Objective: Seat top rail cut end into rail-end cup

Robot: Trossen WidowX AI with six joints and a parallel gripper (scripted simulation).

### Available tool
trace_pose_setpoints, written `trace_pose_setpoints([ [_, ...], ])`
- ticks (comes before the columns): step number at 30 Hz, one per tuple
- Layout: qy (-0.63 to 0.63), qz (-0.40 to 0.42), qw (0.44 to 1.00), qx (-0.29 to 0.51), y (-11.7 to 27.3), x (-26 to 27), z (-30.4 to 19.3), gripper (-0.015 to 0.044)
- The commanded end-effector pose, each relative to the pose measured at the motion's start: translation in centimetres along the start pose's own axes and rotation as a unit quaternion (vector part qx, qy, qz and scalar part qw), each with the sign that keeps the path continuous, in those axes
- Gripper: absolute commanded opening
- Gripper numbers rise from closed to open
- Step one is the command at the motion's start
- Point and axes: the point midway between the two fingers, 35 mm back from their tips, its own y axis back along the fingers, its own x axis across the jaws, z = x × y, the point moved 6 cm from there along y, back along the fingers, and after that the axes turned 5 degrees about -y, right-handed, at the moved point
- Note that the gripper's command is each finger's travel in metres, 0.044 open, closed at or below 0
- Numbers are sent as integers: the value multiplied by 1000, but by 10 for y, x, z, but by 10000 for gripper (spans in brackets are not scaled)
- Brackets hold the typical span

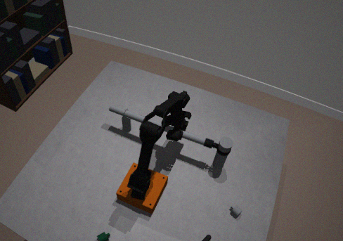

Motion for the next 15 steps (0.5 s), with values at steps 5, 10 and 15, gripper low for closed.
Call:
trace_pose_setpoints([
  [5, 0, -1, 1000, 6, 1, -1, -8, 0],
  [10, 0, -1, 1000, 7, 0, -1, -10, 0],
  [15, 0, -1, 1000, 7, 0, -1, -13, 0],
])
